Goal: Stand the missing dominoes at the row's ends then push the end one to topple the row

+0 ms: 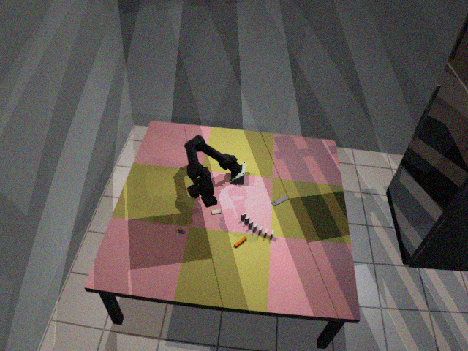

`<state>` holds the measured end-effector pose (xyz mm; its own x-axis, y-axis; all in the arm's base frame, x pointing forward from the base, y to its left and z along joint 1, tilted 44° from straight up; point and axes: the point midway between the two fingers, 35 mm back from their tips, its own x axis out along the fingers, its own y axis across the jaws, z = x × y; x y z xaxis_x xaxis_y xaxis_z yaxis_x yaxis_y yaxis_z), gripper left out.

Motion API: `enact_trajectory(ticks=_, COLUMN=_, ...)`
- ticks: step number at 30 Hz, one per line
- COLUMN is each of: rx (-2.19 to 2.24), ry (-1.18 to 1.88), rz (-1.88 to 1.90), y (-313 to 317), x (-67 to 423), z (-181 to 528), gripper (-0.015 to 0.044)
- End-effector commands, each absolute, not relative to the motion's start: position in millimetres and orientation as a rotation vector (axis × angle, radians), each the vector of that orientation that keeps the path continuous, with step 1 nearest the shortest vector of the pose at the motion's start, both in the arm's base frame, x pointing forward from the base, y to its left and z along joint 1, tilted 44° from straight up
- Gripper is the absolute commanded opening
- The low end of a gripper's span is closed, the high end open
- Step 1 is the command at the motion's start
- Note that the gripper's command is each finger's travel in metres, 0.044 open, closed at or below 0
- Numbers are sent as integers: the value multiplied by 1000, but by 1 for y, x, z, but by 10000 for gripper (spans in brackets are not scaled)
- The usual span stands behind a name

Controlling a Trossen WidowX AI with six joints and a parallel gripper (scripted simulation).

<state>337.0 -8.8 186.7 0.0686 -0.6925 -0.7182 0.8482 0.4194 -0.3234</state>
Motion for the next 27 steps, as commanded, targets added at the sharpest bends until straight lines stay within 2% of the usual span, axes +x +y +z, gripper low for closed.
enact_trajectory(ticks=1, rx=1, ry=1086, rz=-1037, y=-31, x=323, z=209, gripper=107)
enact_trajectory(ticks=14, rx=-799, ry=1499, rz=-417, y=-91, x=262, z=262, gripper=107)
enact_trajectory(ticks=27, rx=-810, ry=1503, rz=-407, y=-92, x=261, z=263, gripper=107)
